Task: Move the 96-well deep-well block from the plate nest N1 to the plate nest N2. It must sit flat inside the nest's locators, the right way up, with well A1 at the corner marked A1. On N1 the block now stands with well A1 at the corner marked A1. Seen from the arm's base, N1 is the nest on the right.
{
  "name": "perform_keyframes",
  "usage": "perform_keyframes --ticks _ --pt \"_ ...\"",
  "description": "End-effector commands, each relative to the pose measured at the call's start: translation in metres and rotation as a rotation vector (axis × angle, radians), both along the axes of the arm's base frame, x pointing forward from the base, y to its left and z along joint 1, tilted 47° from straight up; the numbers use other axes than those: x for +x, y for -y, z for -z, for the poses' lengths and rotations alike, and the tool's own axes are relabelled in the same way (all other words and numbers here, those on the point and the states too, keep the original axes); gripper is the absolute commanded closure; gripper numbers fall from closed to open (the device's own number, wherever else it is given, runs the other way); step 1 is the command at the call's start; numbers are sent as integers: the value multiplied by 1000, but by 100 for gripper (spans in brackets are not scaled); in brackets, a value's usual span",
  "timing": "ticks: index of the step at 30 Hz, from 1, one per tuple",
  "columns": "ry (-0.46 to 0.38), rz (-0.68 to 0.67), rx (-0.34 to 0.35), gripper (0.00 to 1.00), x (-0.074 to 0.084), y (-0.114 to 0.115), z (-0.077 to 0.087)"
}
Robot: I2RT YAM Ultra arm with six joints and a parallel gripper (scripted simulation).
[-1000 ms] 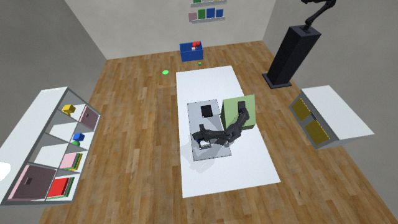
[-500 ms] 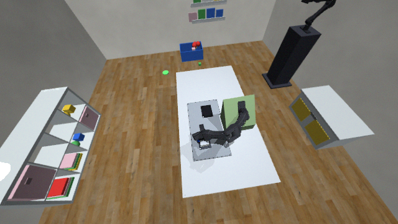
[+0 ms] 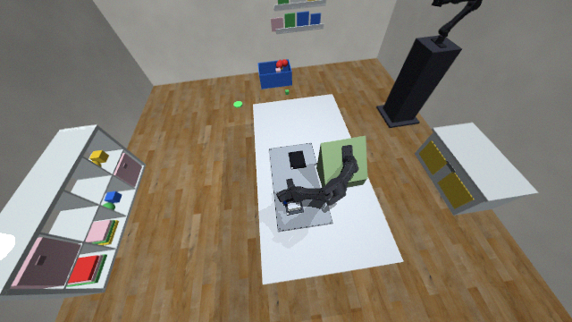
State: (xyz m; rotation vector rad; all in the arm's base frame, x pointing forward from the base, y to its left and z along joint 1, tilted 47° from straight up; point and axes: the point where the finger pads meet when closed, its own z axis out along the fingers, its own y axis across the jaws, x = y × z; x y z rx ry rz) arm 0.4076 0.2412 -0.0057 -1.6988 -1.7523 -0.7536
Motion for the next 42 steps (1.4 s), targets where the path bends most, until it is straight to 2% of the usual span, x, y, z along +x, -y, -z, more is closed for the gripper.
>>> perform_keyframes --ticks 1,42 --pt "13 11 -5 100 4 4 -4" --pt "13 11 -5 100 3 -1 0"
